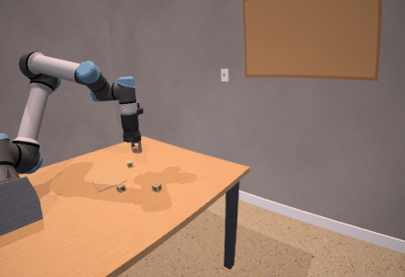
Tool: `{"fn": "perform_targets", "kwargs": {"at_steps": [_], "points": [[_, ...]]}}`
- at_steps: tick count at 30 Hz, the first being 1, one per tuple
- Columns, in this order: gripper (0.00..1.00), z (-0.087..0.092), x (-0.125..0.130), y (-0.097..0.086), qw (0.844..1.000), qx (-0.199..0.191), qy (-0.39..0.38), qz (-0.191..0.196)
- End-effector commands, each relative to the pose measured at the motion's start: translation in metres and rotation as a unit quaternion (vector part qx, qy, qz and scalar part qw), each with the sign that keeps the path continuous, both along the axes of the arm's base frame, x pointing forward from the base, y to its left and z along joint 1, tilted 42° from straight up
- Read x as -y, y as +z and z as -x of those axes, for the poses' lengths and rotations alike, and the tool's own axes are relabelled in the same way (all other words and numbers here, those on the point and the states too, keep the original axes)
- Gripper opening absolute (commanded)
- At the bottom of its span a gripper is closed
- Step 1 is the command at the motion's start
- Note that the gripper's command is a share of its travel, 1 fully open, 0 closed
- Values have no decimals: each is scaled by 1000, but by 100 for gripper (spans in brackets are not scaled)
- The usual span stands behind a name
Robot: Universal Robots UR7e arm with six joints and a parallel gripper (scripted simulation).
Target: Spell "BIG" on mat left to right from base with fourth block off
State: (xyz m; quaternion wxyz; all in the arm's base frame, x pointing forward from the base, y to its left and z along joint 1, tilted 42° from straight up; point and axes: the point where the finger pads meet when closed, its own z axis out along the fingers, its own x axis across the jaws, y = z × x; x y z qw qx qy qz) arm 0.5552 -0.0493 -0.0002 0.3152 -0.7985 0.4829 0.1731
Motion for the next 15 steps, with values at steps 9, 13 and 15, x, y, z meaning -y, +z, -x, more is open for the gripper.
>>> {"fn": "perform_targets", "kwargs": {"at_steps": [9, 13, 15], "points": [[57, 14, -10, 14, 989, -97, -108, -4], [57, 19, -13, 17, 983, -123, -136, -5], [57, 21, -14, 19, 979, -136, -151, -6]]}}
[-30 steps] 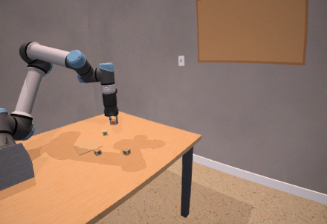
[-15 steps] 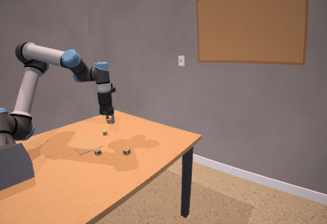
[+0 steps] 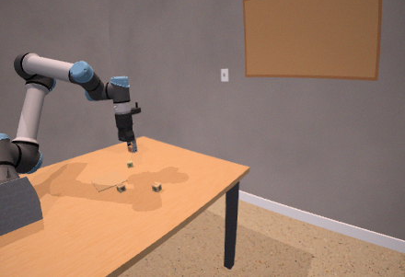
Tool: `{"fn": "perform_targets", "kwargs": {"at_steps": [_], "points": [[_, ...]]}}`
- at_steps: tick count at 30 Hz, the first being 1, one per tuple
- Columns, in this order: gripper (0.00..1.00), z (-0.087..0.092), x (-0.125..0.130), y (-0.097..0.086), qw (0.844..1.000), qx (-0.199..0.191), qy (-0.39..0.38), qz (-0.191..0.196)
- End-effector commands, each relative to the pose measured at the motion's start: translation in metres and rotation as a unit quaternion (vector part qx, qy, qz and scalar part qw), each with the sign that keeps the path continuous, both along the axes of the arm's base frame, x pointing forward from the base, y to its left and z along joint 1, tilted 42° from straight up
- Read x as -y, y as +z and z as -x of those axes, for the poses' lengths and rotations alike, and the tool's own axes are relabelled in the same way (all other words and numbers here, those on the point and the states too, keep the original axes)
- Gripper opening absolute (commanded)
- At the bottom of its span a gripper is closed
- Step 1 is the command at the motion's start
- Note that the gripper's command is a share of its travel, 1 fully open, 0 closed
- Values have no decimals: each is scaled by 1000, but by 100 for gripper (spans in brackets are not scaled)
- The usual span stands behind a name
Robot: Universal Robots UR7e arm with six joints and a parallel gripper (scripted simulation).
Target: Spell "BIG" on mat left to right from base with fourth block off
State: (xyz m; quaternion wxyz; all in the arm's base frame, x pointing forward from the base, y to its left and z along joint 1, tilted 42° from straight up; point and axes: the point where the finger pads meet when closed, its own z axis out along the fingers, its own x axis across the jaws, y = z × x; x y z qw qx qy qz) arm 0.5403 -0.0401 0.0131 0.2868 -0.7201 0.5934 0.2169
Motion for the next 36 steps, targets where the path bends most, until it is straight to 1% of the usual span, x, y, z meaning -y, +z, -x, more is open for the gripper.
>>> {"fn": "perform_targets", "kwargs": {"at_steps": [1, 6, 8, 10, 16, 23, 25, 27, 36], "points": [[57, 8, -5, 6, 998, -47, -51, -2], [57, 14, -9, 10, 993, -80, -89, -3], [57, 14, -9, 10, 993, -80, -89, -3], [57, 19, -11, 13, 988, -105, -117, -5], [57, 27, -15, 16, 977, -143, -158, -6], [57, 37, -20, 21, 959, -189, -209, -8], [57, 37, -20, 21, 959, -189, -209, -8], [57, 43, -23, 23, 948, -213, -236, -9], [57, 57, -30, 28, 917, -268, -296, -11]]}}
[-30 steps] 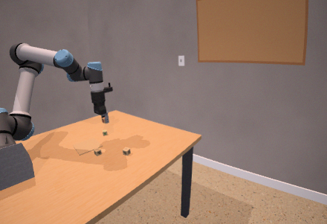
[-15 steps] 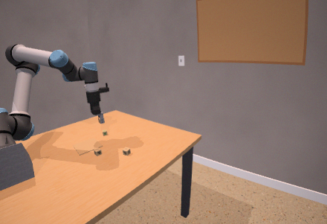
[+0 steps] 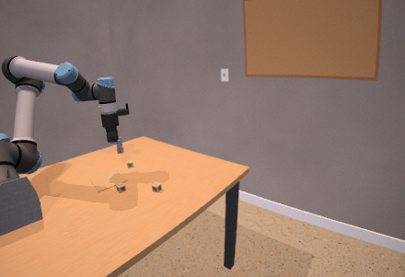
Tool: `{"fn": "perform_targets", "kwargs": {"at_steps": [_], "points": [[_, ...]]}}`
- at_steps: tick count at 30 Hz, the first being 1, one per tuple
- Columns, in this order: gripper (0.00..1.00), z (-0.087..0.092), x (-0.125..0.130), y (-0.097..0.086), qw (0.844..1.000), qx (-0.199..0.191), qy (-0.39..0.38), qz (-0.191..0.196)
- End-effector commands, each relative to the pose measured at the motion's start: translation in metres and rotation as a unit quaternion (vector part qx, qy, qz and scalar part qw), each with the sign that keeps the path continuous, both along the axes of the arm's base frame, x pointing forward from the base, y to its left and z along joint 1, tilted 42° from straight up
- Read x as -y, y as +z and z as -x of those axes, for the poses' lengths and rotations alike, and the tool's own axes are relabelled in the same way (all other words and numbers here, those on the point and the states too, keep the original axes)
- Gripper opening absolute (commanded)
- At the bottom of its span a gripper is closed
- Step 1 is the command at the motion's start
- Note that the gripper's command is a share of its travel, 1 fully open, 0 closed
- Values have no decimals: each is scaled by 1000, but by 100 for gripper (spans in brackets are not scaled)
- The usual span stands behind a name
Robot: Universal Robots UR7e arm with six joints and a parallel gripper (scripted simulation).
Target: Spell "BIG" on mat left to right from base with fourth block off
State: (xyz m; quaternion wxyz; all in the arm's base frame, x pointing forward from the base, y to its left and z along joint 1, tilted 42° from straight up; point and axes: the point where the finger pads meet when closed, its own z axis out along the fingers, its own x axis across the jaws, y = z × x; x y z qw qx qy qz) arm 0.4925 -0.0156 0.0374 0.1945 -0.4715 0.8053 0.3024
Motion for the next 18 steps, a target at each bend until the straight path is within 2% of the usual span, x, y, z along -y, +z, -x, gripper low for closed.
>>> {"fn": "perform_targets", "kwargs": {"at_steps": [1, 4, 6, 8, 18], "points": [[57, 11, -6, 4, 998, -47, -51, -2], [57, 16, -9, 5, 995, -67, -74, -3], [57, 16, -9, 5, 995, -67, -74, -3], [57, 22, -12, 7, 990, -92, -102, -4], [57, 40, -20, 12, 972, -156, -173, -7]]}}
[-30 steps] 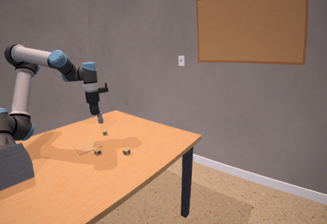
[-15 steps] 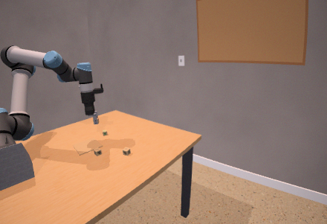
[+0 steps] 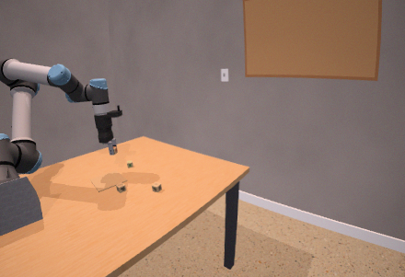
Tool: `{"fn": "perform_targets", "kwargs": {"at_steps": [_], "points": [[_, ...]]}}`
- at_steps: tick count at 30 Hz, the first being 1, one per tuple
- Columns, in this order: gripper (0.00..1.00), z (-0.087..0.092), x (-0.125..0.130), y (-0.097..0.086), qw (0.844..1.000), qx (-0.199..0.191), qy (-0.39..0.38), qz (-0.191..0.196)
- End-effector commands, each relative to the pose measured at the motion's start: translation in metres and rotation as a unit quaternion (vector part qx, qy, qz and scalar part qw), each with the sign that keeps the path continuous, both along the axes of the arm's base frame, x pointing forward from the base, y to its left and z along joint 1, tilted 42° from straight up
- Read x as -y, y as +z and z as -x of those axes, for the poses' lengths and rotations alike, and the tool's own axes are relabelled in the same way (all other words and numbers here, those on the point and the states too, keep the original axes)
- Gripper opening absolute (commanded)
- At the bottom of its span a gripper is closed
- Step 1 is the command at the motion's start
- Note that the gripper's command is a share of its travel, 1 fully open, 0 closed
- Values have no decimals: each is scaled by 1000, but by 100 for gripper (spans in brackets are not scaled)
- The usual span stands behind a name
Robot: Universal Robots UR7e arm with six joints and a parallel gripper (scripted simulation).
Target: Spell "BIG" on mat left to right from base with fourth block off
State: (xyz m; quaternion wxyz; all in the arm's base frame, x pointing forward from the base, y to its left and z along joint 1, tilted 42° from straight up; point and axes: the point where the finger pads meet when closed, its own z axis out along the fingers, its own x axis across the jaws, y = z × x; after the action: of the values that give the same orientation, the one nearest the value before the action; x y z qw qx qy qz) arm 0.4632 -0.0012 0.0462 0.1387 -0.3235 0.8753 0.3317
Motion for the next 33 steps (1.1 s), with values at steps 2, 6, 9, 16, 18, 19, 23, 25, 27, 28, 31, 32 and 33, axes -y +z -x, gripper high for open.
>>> {"fn": "perform_targets", "kwargs": {"at_steps": [2, 6, 9, 16, 18, 19, 23, 25, 27, 28, 31, 32, 33], "points": [[57, 14, -8, 4, 997, -53, -59, -3], [57, 19, -10, 5, 994, -71, -79, -3], [57, 26, -14, 6, 990, -96, -106, -4], [57, 39, -21, 9, 977, -143, -157, -6], [57, 43, -23, 10, 973, -156, -172, -7], [57, 45, -24, 10, 970, -162, -179, -7], [57, 48, -26, 11, 965, -175, -193, -8], [57, 52, -28, 11, 961, -186, -205, -8], [57, 54, -29, 12, 957, -195, -216, -8], [57, 56, -30, 12, 955, -199, -220, -9], [57, 58, -32, 13, 950, -209, -231, -9], [57, 59, -32, 13, 949, -211, -234, -9], [57, 60, -33, 13, 948, -214, -236, -9]]}}
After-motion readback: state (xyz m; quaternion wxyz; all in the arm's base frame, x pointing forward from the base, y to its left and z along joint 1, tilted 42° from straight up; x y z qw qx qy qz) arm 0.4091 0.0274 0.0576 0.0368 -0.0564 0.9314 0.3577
